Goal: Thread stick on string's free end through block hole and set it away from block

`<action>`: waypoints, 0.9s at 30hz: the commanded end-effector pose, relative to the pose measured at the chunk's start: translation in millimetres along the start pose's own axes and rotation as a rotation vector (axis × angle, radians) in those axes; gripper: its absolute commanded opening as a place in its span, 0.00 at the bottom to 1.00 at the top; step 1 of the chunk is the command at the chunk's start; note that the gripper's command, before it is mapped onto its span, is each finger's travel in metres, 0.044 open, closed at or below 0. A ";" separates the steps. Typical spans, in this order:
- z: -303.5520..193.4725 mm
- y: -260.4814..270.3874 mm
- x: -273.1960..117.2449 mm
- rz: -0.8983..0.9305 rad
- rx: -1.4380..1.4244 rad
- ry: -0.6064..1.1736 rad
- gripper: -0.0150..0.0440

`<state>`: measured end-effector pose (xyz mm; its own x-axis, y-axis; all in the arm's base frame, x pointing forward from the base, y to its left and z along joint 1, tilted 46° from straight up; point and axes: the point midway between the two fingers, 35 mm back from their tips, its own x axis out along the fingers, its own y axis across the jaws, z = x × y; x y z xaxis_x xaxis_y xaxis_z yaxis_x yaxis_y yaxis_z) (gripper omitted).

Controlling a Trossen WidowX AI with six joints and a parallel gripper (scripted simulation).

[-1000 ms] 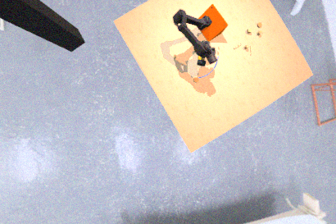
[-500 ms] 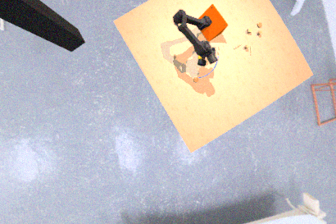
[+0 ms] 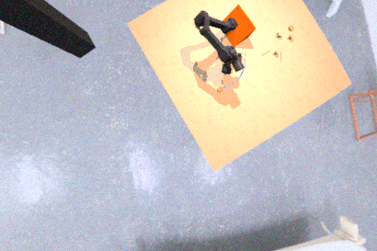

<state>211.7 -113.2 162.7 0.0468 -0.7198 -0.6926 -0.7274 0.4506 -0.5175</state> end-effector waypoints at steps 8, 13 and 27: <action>0.0 0.0 0.0 0.000 0.000 0.000 0.25; 0.0 0.0 0.0 0.000 0.000 0.000 0.25; 0.0 0.0 0.0 0.000 0.000 0.000 0.48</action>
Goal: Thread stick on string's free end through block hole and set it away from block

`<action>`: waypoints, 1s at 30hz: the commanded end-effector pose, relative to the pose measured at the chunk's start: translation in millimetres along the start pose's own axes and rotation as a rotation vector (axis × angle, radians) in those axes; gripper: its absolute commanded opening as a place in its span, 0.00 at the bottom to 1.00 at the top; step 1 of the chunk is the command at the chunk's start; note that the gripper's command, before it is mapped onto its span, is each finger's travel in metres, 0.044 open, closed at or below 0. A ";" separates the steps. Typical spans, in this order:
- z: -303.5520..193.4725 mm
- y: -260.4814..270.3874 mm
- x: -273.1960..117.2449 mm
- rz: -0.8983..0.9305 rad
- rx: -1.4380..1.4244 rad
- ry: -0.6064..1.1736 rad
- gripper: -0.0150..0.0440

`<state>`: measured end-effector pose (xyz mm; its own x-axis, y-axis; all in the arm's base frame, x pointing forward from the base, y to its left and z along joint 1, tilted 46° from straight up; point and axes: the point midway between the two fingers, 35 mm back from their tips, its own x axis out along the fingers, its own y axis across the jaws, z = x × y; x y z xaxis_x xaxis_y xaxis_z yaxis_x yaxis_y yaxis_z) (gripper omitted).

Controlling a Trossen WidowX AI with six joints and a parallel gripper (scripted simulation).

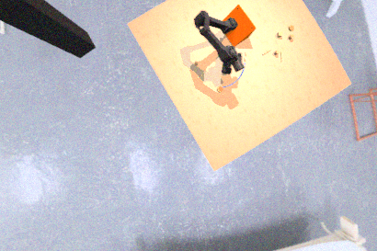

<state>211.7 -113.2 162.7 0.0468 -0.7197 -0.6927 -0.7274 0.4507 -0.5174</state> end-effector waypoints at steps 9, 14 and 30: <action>0.0 0.0 0.0 0.000 0.000 0.000 0.53; 0.0 0.0 0.0 0.000 0.000 0.000 0.31; 9.4 0.8 0.2 0.002 -0.096 -0.004 0.34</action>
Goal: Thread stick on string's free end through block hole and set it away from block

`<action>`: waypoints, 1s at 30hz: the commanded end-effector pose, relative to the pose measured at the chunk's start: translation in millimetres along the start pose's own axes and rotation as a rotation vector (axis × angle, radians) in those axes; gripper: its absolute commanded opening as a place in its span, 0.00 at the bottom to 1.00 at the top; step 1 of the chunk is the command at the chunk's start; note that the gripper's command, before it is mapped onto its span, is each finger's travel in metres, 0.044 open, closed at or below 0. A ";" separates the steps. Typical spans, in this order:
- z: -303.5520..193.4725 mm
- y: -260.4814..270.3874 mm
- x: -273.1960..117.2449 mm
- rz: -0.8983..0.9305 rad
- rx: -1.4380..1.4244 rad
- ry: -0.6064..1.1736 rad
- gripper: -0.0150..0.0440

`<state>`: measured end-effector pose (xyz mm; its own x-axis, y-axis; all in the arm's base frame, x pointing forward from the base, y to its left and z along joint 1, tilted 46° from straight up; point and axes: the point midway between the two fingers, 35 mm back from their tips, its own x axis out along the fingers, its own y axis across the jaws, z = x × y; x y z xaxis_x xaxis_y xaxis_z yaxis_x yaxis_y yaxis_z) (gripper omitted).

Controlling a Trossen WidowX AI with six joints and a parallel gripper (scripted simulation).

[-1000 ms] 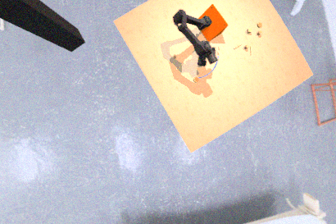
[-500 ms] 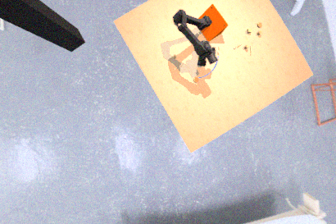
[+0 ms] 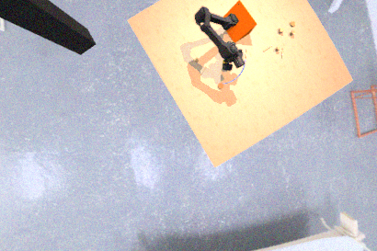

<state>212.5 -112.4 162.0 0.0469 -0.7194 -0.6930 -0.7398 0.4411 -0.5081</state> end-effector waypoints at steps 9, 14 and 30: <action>125.2 41.1 0.1 0.000 -1.327 -0.013 0.74; 146.7 56.8 0.2 -0.002 -1.591 -0.002 0.97; 146.7 56.8 0.2 -0.002 -1.591 -0.002 0.69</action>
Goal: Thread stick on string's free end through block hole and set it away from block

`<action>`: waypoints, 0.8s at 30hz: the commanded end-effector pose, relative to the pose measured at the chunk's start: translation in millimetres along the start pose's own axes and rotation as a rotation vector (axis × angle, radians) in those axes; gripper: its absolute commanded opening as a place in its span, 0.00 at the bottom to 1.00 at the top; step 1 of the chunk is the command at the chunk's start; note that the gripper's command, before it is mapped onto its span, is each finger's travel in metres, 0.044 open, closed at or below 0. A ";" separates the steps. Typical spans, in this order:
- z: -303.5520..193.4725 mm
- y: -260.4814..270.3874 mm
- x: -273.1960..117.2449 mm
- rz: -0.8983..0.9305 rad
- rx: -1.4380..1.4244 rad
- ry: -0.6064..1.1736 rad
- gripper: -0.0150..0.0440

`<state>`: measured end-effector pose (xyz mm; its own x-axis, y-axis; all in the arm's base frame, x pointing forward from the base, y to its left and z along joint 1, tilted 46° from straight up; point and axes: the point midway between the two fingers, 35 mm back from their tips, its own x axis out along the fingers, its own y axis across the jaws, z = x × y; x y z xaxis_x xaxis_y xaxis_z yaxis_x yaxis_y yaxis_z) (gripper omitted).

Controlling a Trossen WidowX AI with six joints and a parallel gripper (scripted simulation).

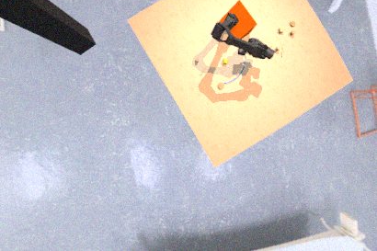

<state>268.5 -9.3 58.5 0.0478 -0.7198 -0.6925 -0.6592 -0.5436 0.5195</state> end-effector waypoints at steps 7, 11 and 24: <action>0.2 -0.8 0.0 -0.003 -0.004 -0.001 0.46; 0.2 -0.8 0.0 -0.003 -0.004 -0.001 0.46; -0.2 -2.1 13.9 -0.004 -0.004 -0.002 0.46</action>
<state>271.4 -13.6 51.9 0.0525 -0.7139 -0.6982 -0.6586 -0.5504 0.5132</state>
